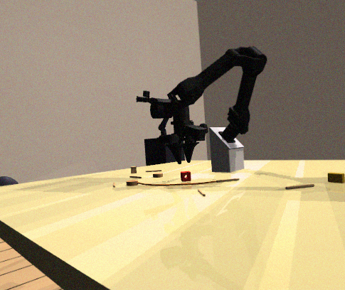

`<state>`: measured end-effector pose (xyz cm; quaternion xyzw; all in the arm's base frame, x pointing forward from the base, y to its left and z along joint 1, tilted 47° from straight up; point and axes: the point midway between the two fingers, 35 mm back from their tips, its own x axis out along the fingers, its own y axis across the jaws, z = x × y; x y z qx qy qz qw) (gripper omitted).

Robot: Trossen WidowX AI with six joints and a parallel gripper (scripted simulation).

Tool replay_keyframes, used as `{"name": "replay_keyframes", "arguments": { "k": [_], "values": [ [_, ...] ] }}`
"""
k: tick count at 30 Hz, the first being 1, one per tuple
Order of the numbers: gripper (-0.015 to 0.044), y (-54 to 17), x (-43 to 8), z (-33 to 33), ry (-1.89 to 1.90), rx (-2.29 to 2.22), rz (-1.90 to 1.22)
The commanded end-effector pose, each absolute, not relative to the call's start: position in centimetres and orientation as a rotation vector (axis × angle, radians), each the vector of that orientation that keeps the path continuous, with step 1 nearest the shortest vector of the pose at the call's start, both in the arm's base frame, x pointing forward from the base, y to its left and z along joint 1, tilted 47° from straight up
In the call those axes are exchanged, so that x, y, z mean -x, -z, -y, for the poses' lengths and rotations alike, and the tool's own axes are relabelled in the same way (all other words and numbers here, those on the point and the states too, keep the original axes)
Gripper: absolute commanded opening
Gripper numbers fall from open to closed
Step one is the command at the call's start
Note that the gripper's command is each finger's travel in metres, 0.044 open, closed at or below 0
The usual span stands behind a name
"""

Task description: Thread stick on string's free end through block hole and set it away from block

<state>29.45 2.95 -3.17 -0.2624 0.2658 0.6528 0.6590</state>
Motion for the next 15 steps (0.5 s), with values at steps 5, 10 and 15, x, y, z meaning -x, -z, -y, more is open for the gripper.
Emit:
{"name": "replay_keyframes", "arguments": {
  "k": [5,10,15],
  "values": [
    [0.0084,3.17,-29.45,-2.95,-1.478,0.594,-0.602],
    [0.0,3.17,-29.45,-2.95,-1.478,0.594,-0.602],
    [0.0,3.17,-29.45,-2.95,-1.478,0.594,-0.602]
  ]
}}
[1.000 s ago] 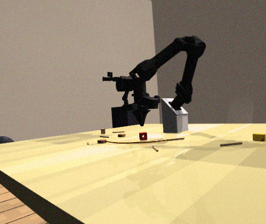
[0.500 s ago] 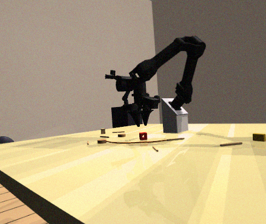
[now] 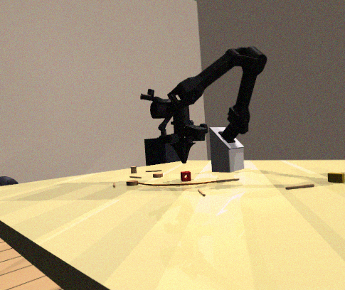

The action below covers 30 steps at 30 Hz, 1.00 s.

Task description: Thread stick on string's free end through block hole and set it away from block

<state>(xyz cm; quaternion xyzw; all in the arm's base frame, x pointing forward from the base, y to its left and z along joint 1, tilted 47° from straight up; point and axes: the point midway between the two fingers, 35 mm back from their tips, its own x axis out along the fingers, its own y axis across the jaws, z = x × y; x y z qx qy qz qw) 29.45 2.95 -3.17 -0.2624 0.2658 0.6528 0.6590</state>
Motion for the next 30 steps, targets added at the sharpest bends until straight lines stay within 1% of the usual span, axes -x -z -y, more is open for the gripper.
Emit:
{"name": "replay_keyframes", "arguments": {
  "k": [1,5,8,14,16,19,28,30],
  "values": [
    [0.0,3.2,-29.5,-2.9,-1.478,0.594,-0.602],
    [0.0,3.2,-29.5,-2.9,-1.478,0.594,-0.602],
    [0.0079,1.4,-29.8,-4.5,-1.536,0.728,-0.485],
    [0.0236,-5.7,-29.1,-11.3,-1.704,1.237,0.07],
    [0.0289,-6.4,-28.8,-12.0,-1.714,1.288,0.138],
    [0.0368,-6.4,-28.8,-12.0,-1.714,1.288,0.138],
    [0.0131,-6.4,-28.8,-12.0,-1.714,1.288,0.138],
    [0.0124,-6.4,-28.8,-12.0,-1.714,1.288,0.138]
  ]
}}
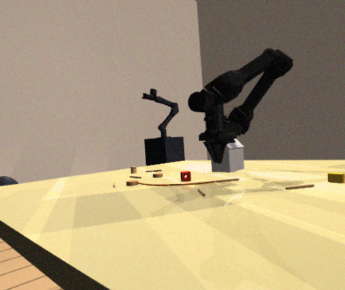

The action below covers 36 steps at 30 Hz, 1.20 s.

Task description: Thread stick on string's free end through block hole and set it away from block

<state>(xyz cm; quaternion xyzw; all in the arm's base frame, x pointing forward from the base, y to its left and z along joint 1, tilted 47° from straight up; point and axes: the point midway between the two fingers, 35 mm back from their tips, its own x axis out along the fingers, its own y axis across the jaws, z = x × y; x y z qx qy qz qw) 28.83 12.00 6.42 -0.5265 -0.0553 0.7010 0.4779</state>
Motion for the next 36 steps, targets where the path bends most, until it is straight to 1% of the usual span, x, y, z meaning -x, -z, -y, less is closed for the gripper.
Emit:
{"name": "replay_keyframes", "arguments": {
  "k": [1,36],
  "values": [
    [0.0124,-6.4,-28.8,-12.0,-1.714,1.288,0.138],
    [0.0124,-3.2,-28.9,-15.4,-1.714,1.288,0.139]
  ]
}}
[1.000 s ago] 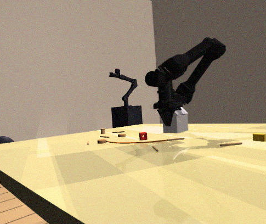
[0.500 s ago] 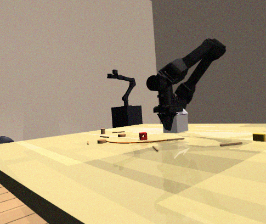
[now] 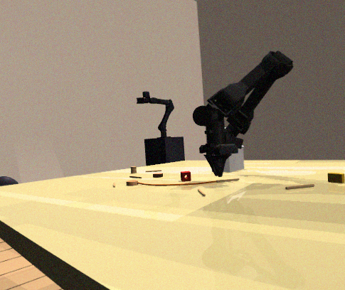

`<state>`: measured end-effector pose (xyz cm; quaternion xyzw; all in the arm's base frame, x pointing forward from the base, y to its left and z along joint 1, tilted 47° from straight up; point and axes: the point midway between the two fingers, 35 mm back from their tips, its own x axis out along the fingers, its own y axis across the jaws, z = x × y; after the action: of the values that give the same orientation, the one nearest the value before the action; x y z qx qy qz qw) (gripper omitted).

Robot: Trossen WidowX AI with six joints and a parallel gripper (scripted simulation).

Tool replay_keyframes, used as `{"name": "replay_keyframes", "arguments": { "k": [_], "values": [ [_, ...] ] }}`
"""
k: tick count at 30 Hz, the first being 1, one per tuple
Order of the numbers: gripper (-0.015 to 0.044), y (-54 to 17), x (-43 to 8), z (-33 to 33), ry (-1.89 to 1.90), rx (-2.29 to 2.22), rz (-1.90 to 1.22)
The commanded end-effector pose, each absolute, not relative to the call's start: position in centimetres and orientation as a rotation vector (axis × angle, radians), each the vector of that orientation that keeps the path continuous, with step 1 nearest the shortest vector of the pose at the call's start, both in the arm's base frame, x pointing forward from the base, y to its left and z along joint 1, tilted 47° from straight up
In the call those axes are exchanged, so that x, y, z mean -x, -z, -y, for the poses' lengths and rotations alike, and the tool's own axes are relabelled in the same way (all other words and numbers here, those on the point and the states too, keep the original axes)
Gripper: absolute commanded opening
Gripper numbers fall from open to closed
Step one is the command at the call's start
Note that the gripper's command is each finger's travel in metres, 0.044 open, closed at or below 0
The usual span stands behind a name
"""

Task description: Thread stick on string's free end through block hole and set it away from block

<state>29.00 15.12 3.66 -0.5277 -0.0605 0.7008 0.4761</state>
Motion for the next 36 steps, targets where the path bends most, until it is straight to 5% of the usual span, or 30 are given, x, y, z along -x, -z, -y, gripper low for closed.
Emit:
{"name": "replay_keyframes", "arguments": {
  "k": [1,12,17,36],
  "values": [
    [0.0124,-3.1,-28.9,-15.5,-1.714,1.288,0.139],
    [0.0124,-2.3,-28.8,-16.4,-1.714,1.286,0.141],
    [0.0,-2.5,-28.8,-16.4,-1.715,1.285,0.149],
    [0.0,-3.4,-28.9,-15.4,-1.716,1.288,0.147]
  ]
}}
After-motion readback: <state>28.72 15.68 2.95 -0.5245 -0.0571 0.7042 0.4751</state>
